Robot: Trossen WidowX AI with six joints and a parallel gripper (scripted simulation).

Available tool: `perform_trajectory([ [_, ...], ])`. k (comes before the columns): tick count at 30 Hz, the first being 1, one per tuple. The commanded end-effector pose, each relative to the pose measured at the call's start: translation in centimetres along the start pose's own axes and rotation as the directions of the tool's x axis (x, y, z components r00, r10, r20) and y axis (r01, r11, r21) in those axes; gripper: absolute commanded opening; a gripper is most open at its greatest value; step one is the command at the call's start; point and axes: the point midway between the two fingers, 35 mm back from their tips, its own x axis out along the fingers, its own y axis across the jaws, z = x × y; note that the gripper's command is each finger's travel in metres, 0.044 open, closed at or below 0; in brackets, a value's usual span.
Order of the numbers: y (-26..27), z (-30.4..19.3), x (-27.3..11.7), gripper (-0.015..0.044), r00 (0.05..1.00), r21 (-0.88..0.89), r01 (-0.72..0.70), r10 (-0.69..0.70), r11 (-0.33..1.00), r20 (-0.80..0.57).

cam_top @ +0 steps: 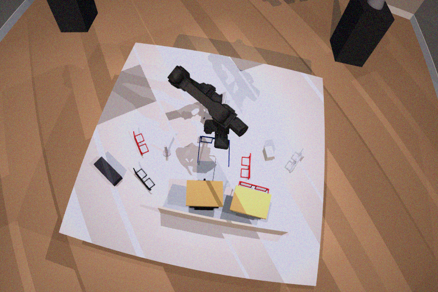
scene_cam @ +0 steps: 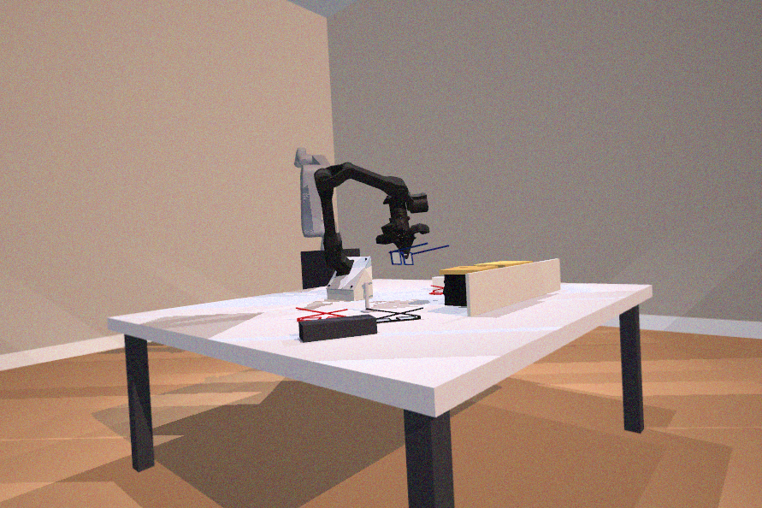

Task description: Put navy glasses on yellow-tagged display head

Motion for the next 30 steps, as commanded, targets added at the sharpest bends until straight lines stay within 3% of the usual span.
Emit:
perform_trajectory([
  [1,0.3,1.4,0.5,0.0,0.998,-0.023,0.062,-0.062,0.998,-0.033],
  [9,0.2,4.2,1.8,0.0,0.98,-0.073,0.172,-0.179,0.982,-0.092],
  [30,-0.3,3.8,4.3,0.0,0.984,-0.072,0.156,-0.161,0.985,-0.076],
])
